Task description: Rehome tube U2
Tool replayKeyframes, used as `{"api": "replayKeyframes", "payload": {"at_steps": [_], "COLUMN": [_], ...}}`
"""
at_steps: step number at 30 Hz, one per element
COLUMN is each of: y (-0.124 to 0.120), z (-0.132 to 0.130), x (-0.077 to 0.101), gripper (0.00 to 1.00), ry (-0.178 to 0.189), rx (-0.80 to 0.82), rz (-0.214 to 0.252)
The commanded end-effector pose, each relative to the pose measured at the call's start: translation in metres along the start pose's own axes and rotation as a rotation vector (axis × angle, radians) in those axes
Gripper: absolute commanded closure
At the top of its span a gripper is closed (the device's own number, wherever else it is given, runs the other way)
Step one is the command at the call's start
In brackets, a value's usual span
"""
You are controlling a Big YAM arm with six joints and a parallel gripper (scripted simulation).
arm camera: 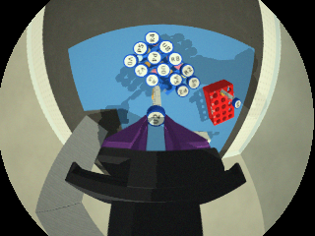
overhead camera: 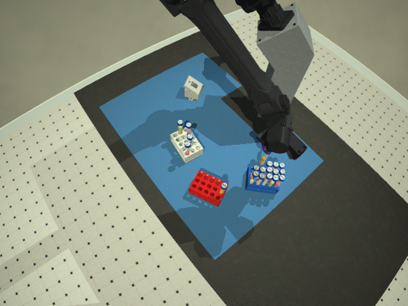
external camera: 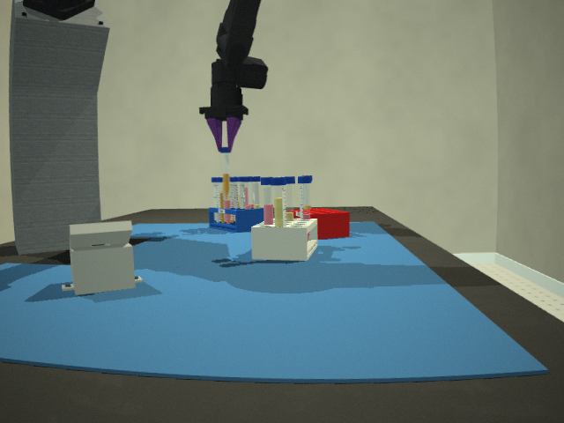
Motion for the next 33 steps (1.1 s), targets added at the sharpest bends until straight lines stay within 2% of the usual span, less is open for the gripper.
{"api": "replayKeyframes", "payload": {"at_steps": [1,15,21,28,29,30,33], "y": [-0.004,-0.019,-0.025,-0.033,-0.024,-0.034,-0.039], "z": [-0.008,0.004,-0.019,-0.034,-0.032,-0.039,-0.049], "x": [0.006,0.008,0.006,0.006,0.015,0.007,0.006], "gripper": [1.00,1.00,1.00,1.00,1.00,1.00,1.00], "ry": [-0.017,-0.018,-0.018,-0.008,-0.022,-0.009,-0.008], "rx": [-0.026,-0.015,-0.028,-0.015,0.011,-0.010,-0.014], "rz": [-0.017,-0.020,-0.020,-0.010,-0.029,-0.013,-0.009]}}
Point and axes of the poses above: the point where the finger pads meet when closed, its own x axis back along the fingers, its own z axis across the jaws, y = z × x, the point moved 7 cm from there along x, back along the fingers, and after that the axes turned 9 degrees about -x, right-handed, at the moved point
